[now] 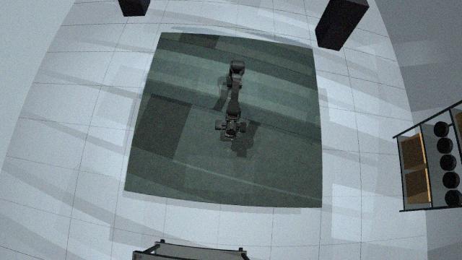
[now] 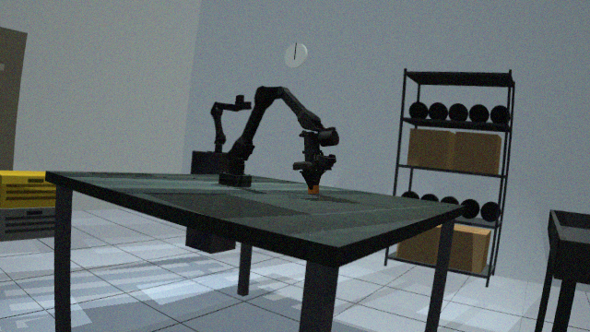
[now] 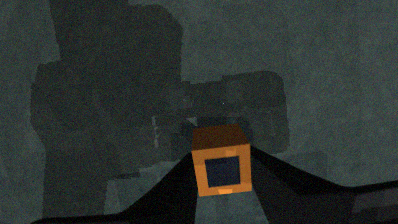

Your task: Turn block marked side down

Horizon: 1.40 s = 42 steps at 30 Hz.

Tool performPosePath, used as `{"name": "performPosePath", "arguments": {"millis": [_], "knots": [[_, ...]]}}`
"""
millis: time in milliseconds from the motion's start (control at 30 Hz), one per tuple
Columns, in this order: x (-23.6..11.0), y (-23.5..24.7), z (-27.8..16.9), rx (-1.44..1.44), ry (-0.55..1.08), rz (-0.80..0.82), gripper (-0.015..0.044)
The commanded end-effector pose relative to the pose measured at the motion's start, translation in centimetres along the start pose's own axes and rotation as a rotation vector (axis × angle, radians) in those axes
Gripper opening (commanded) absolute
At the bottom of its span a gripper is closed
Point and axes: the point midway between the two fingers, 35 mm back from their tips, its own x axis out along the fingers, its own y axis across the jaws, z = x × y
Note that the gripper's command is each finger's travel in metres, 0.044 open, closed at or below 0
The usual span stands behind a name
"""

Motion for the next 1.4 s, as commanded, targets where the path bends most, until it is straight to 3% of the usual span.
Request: {"name": "performPosePath", "arguments": {"millis": [0, 800, 1367], "knots": [[0.0, 0.0, -0.1, -0.002, -0.046, -0.001, 0.0000], [0.0, 0.0, -1.0, -0.002, -0.358, -0.002, 0.0000], [3.1, 0.0, -0.3, -0.002, -0.608, 0.000, 0.0000]]}}
